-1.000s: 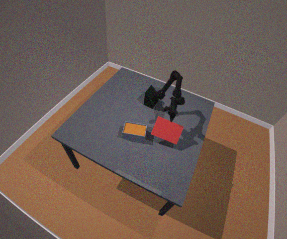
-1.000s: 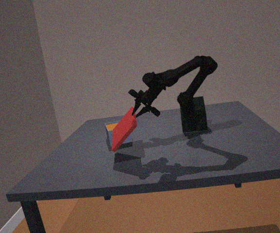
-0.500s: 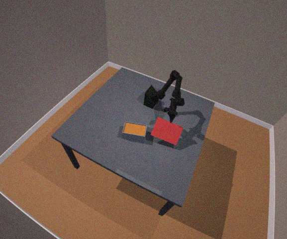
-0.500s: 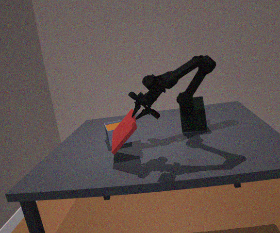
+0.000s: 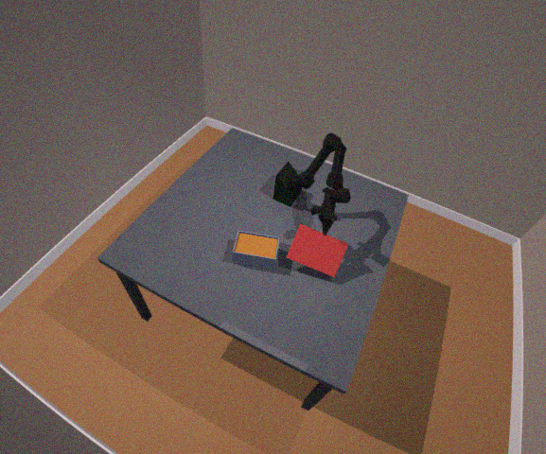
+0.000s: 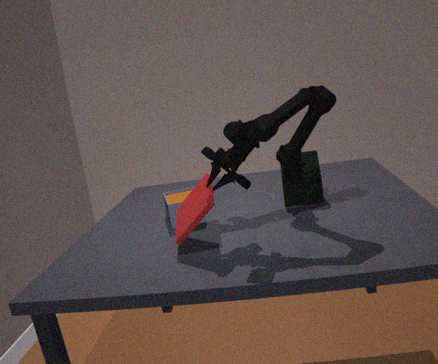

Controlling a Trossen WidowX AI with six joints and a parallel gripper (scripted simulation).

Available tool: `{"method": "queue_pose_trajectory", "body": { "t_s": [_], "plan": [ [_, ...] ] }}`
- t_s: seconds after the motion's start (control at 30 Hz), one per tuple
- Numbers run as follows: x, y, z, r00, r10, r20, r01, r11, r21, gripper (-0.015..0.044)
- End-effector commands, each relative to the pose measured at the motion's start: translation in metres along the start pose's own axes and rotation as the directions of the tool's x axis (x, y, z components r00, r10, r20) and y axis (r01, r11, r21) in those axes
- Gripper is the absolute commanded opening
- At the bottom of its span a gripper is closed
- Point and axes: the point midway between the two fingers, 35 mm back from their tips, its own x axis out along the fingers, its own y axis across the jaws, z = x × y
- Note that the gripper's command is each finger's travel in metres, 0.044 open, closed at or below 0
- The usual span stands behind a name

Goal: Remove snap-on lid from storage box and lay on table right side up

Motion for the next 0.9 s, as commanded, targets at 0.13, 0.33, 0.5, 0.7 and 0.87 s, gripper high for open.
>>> {"method": "queue_pose_trajectory", "body": {
  "t_s": [0.13,0.33,0.5,0.7,0.87],
  "plan": [
    [0.004,-0.003,0.001,1.0,0.011,0.005,-0.011,1.0,0.003,0.0],
    [0.007,-0.006,0.001,1.0,0.011,0.005,-0.011,1.0,0.004,0.0],
    [0.01,-0.009,0.001,1.0,0.011,0.005,-0.011,1.0,0.004,0.0],
    [0.013,-0.013,0.001,1.0,0.011,0.005,-0.011,1.0,0.004,0.0],
    [0.015,-0.016,0.001,1.0,0.011,0.005,-0.011,1.0,0.004,0.0]
  ]
}}
